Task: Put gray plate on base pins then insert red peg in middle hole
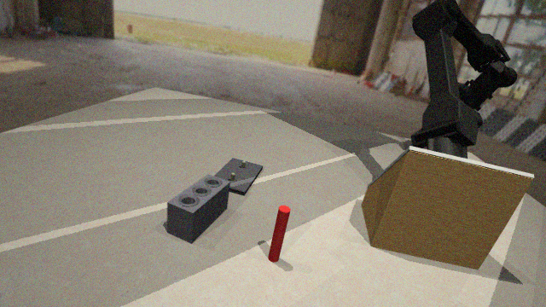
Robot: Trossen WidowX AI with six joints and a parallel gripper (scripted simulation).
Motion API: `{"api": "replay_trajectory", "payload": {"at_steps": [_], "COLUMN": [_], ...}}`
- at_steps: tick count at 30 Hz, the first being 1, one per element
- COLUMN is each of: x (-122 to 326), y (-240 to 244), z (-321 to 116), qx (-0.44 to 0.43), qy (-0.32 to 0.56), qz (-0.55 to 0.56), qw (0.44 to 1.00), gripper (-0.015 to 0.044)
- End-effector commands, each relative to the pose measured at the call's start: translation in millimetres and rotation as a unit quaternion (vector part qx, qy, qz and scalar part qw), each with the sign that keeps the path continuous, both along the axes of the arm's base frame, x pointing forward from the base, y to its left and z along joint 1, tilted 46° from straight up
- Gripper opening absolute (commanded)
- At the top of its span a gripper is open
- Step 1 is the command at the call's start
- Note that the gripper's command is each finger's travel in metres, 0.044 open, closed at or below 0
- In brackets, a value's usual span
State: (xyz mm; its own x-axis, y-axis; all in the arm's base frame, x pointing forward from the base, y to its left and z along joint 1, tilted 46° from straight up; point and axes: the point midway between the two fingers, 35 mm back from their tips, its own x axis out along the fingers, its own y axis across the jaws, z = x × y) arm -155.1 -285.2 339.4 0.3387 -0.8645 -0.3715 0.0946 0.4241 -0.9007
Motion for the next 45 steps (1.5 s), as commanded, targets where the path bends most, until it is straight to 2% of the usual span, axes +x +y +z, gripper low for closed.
{"api": "replay_trajectory", "payload": {"at_steps": [1,5,13,22,34,45], "x": [1.2,2.0,3.1,4.2,5.4,6.4], "y": [-2.5,-3.4,-4.3,-4.8,-4.8,-4.1], "z": [4.9,5.6,6.7,8.1,10.1,12.2], "qx": [0.130,0.190,0.247,0.283,0.283,0.237], "qy": [-0.268,-0.406,-0.555,-0.690,-0.804,-0.834], "qz": [-0.144,-0.224,-0.316,-0.403,-0.477,-0.490], "qw": [0.944,0.865,0.729,0.530,0.216,-0.093], "gripper": [0.0440,0.0440,0.0440,0.0440,0.0440,0.0440]}}
